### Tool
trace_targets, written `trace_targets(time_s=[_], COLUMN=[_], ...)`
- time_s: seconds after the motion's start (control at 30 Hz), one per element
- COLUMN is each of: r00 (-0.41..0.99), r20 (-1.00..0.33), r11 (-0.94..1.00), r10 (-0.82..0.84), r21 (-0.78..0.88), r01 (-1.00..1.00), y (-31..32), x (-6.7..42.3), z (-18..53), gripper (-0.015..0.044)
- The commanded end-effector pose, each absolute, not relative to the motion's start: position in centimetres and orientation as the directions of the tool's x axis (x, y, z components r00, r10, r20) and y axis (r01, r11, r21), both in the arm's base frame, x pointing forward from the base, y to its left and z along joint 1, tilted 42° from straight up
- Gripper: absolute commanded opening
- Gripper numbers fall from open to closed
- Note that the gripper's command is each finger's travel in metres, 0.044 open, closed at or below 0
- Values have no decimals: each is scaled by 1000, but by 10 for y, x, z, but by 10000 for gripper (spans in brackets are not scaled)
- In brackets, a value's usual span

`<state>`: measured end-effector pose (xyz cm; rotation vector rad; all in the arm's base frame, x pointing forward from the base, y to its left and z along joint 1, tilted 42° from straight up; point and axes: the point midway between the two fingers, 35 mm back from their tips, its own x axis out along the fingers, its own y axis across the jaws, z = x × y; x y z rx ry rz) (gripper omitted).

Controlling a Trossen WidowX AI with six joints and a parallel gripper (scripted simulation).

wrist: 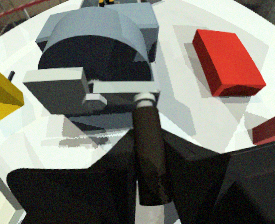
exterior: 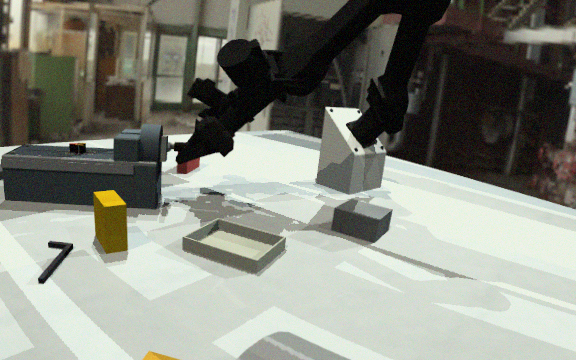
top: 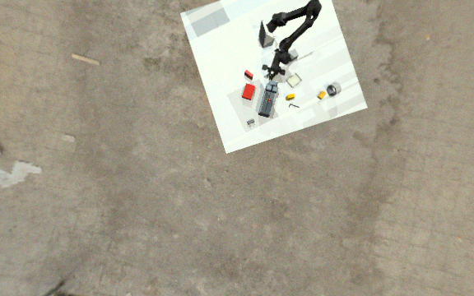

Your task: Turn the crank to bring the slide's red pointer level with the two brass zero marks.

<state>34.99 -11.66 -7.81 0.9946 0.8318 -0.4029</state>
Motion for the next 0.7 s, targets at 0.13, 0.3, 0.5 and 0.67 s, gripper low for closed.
trace_targets(time_s=[0.13, 0.3, 0.5, 0.67], r00=[630, 630, 630, 630], r20=[-774, -774, -774, -774], r11=[507, 507, 507, 507], r10=[66, 67, 67, 67], r21=[570, 570, 570, 570], r01=[647, 647, 646, 646], y=[-104, -98, -92, -89], x=[355, 359, 363, 366], z=[-87, -88, -88, -87], gripper=[0, 0, 0, 0])
